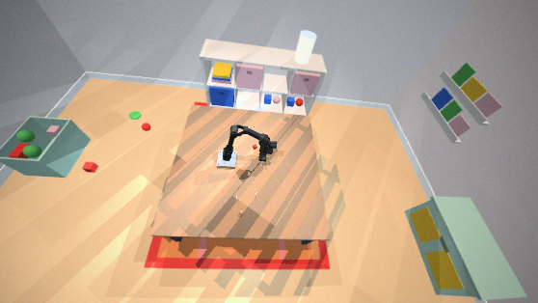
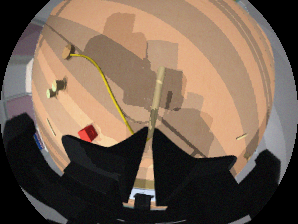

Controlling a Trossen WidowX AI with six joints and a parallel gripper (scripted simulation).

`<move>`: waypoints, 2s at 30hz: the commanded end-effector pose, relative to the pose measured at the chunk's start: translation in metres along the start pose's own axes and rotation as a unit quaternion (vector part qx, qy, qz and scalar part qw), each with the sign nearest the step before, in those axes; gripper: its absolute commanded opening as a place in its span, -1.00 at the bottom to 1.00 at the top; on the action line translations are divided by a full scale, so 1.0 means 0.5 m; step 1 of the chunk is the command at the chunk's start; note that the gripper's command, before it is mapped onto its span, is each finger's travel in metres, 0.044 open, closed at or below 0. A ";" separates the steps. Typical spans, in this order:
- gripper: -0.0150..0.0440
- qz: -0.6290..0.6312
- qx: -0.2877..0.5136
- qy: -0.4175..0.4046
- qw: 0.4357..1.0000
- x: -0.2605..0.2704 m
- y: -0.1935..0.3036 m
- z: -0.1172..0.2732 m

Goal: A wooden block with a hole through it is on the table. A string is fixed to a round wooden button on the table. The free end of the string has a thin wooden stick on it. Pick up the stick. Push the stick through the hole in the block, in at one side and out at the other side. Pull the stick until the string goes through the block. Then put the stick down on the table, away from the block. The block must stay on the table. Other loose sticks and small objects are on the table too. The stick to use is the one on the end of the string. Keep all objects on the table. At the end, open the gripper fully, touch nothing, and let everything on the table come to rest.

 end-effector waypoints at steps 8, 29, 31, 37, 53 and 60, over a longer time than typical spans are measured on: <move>-0.49 0.200 0.004 0.001 0.980 0.016 -0.012 -0.003; -0.49 0.554 0.003 0.001 0.832 0.049 -0.035 -0.005; -0.49 0.584 0.003 0.001 0.812 0.052 -0.037 -0.005; -0.49 0.670 0.004 0.001 0.742 0.062 -0.043 -0.006; -0.49 0.855 0.004 0.000 0.519 0.089 -0.058 -0.008; -0.49 0.861 0.004 0.000 0.508 0.089 -0.059 -0.008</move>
Point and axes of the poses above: the point midway between the two fingers, 35 mm back from their tips, its own z axis back along the fingers, its own x axis across the jaws, y = z × x, the point moved 6 cm from there along z, back along the fingers, and after that the axes turned 9 degrees about -z, right-handed, at the moved point
